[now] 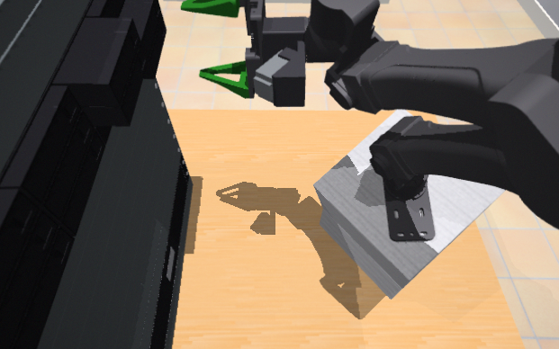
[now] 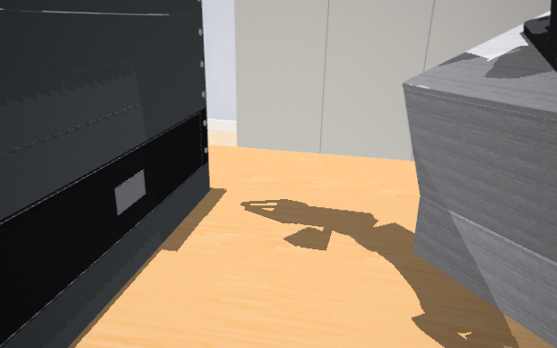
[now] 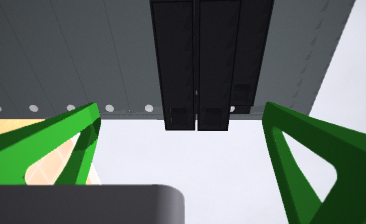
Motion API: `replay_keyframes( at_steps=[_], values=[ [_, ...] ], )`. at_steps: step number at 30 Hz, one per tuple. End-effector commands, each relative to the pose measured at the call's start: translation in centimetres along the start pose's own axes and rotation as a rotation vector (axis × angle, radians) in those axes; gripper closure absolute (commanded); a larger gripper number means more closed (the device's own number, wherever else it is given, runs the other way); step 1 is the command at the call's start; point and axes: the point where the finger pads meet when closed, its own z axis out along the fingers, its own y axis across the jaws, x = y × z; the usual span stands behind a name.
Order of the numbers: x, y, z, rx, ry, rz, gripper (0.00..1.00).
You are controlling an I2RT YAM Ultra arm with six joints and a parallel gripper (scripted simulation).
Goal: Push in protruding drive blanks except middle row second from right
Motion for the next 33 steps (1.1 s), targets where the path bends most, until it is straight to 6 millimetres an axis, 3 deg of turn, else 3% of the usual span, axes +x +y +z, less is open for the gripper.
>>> replay_keyframes(
  at_steps=[1, 33],
  values=[
    [-0.32, -0.48, -0.22, 0.039, -0.050, -0.015, 0.00],
    [0.08, -0.62, -0.26, 0.045, -0.048, -0.020, 0.00]
  ],
)
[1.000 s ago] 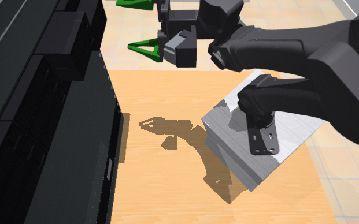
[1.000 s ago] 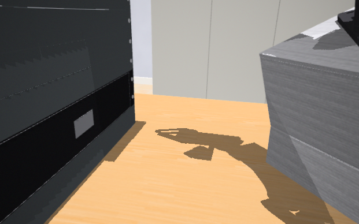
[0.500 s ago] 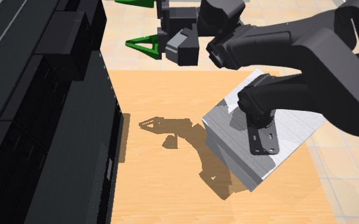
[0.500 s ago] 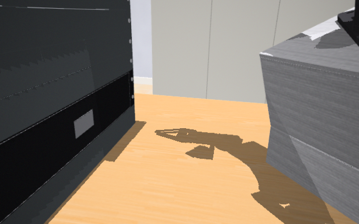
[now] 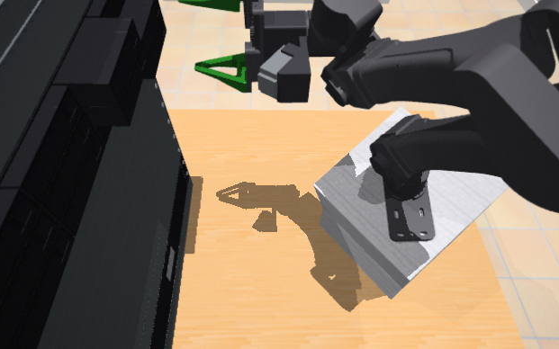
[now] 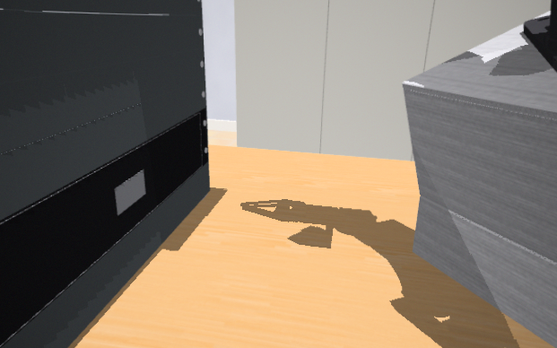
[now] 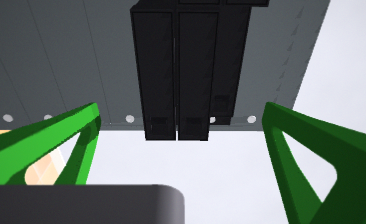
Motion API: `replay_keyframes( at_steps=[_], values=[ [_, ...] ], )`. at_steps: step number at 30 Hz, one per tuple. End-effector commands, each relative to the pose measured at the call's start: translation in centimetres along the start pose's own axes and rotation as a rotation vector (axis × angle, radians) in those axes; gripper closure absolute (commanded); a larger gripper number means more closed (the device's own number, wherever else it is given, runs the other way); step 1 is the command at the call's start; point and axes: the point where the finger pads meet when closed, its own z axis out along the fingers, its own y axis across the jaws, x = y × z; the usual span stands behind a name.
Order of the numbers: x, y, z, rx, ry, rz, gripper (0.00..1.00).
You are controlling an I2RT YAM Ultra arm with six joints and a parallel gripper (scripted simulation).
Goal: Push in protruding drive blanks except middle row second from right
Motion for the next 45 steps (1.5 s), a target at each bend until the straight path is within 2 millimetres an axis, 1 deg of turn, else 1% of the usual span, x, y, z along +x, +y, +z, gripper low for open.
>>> replay_keyframes(
  at_steps=[1, 33, 34, 45],
  values=[
    [0.39, 0.57, -0.43, -0.005, 0.018, 0.025, 0.00],
    [0.39, 0.57, -0.43, -0.005, 0.018, 0.025, 0.00],
    [0.39, 0.57, -0.43, -0.005, 0.018, 0.025, 1.00],
    [0.39, 0.57, -0.43, -0.005, 0.018, 0.025, 1.00]
  ],
)
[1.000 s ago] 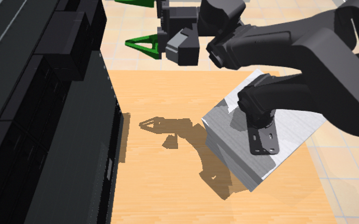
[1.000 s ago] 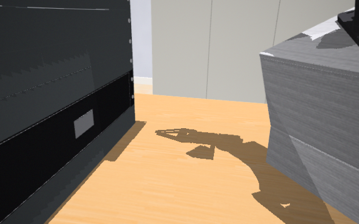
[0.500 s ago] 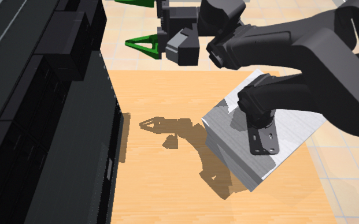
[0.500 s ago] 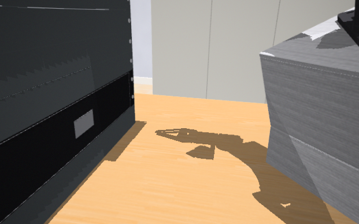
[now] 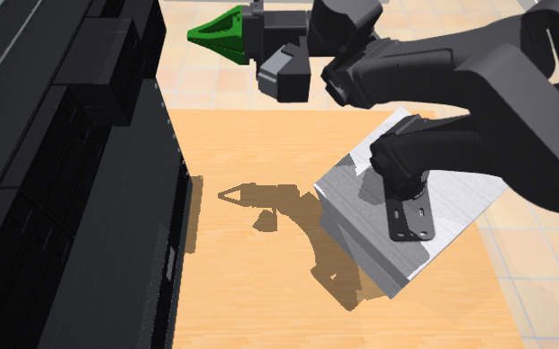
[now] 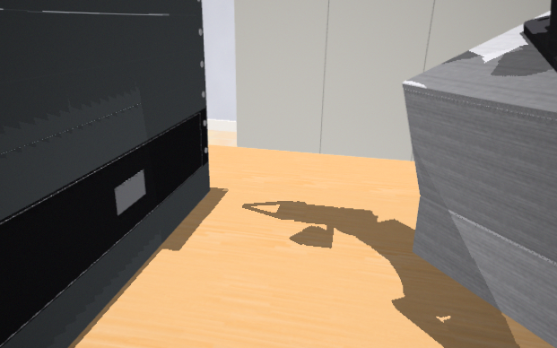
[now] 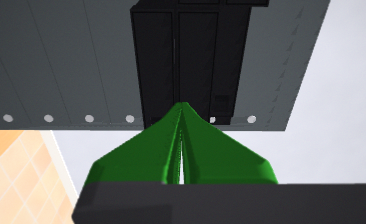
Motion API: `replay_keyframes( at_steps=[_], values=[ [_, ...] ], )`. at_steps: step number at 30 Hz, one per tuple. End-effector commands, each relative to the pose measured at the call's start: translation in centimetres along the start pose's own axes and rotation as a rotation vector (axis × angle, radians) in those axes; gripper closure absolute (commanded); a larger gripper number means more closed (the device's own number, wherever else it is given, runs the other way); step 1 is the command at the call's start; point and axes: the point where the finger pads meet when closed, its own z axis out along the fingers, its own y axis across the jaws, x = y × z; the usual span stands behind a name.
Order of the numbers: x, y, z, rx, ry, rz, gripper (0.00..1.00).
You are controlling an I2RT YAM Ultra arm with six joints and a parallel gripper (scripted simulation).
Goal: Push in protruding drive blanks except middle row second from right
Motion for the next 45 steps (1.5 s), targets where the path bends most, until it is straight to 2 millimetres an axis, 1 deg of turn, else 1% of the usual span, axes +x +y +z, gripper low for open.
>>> replay_keyframes(
  at_steps=[1, 26, 32, 39, 40, 41, 43, 45],
  values=[
    [0.4, 0.6, -0.4, -0.005, 0.018, 0.025, 1.00],
    [0.3, 0.5, -0.4, -0.004, 0.018, 0.024, 1.00],
    [-0.3, 0.3, -0.5, -0.002, 0.013, 0.024, 1.00],
    [-1.7, -0.1, -0.7, -0.003, 0.004, 0.016, 1.00],
    [-2.1, -1.0, -0.5, 0.009, -0.004, -0.004, 1.00],
    [-2.4, -1.5, -0.5, 0.014, -0.007, -0.011, 1.00],
    [-2.4, -1.5, -0.5, 0.014, -0.007, -0.011, 1.00],
    [-3.1, -2.0, -0.6, 0.019, -0.009, -0.017, 1.00]
  ],
)
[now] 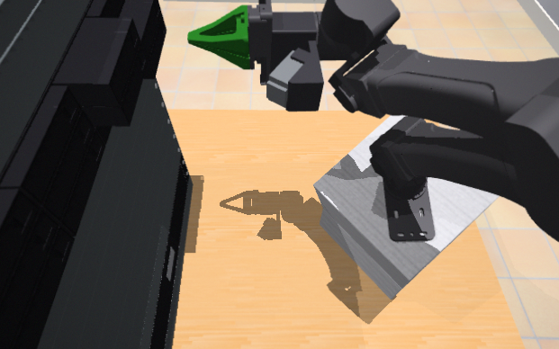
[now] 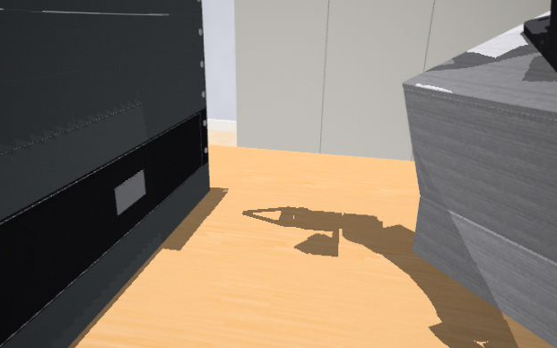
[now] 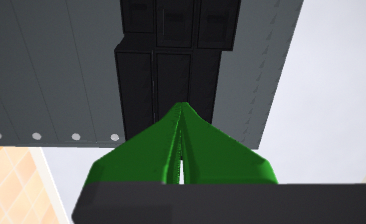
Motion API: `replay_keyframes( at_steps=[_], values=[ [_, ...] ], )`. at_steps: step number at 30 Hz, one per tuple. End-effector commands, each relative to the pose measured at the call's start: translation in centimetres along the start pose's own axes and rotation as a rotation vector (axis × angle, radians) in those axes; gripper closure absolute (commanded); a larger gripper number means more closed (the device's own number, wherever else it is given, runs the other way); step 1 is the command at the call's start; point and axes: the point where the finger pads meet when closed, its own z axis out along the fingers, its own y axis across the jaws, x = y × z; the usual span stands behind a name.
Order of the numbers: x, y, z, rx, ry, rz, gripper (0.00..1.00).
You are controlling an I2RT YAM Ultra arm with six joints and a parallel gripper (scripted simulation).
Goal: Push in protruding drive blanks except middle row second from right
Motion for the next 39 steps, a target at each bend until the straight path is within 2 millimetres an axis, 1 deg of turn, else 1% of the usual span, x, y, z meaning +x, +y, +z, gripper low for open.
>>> replay_keyframes(
  at_steps=[1, 13, 15, 19, 23, 27, 34, 39],
  values=[
    [-0.6, -0.7, 0.0, -0.008, 0.023, 0.019, 1.00],
    [-5.2, -2.6, -1.2, -0.006, 0.023, 0.021, 1.00],
    [-5.2, -2.6, -1.2, -0.006, 0.023, 0.021, 1.00],
    [-6.5, -3.2, -1.6, -0.005, 0.023, 0.022, 1.00],
    [-7.4, -3.6, -1.9, -0.005, 0.024, 0.023, 1.00],
    [-7.9, -3.8, -2.1, -0.004, 0.024, 0.023, 1.00],
    [-8.0, -3.9, -2.1, -0.004, 0.024, 0.023, 1.00],
    [-7.3, -3.2, -1.4, -0.030, 0.035, 0.046, 1.00]
  ],
)
